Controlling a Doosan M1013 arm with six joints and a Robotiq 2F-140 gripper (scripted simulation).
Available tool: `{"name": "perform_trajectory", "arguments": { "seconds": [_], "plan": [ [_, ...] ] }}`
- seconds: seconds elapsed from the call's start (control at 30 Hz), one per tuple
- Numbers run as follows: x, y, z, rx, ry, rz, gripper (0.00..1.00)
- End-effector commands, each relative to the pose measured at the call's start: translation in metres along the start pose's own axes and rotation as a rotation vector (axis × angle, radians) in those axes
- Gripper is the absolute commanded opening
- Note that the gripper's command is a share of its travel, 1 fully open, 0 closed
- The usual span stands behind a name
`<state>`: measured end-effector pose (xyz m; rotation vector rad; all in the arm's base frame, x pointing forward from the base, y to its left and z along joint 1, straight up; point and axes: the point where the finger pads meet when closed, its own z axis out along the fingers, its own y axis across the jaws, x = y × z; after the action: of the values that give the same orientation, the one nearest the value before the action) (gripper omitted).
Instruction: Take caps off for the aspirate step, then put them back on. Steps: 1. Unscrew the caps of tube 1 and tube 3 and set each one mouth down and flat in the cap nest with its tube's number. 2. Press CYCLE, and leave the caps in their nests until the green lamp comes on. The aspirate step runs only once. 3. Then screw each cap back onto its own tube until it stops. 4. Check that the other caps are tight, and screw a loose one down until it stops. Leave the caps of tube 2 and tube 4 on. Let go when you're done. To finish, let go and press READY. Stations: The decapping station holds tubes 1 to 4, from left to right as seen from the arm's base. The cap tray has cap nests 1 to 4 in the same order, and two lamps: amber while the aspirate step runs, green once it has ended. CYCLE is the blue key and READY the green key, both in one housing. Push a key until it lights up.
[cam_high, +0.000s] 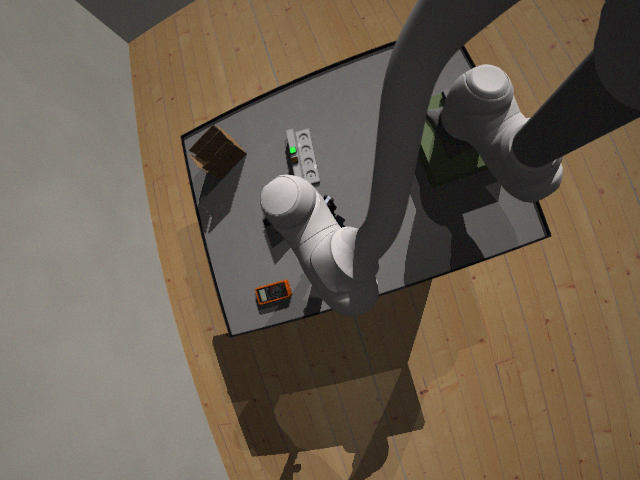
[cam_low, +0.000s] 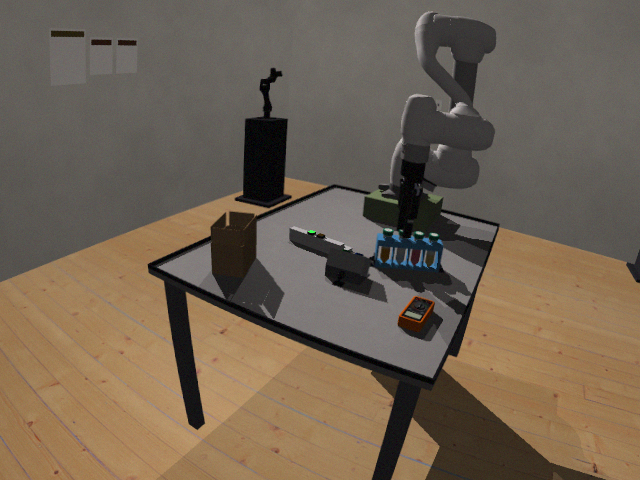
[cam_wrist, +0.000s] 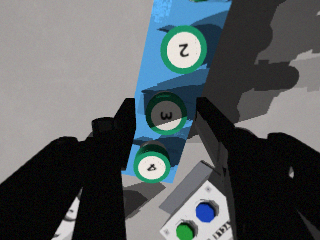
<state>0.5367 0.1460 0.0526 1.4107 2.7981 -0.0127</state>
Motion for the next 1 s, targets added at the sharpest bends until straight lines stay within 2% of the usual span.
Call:
{"name": "perform_trajectory", "arguments": {
  "seconds": [0.0, 0.17, 0.2, 0.67, 0.97],
  "plan": [
    [0.0000, 0.0004, -0.0006, -0.006, 0.011, -0.117, 0.41],
    [0.0001, 0.0003, -0.0005, -0.006, 0.011, -0.142, 0.41],
    [0.0001, 0.0003, -0.0005, -0.006, 0.011, -0.142, 0.30],
    [0.0000, 0.0003, -0.0006, -0.006, 0.010, -0.142, 0.30],
    [0.0000, 0.0003, -0.0003, -0.004, 0.011, 0.158, 0.30]
  ]
}}
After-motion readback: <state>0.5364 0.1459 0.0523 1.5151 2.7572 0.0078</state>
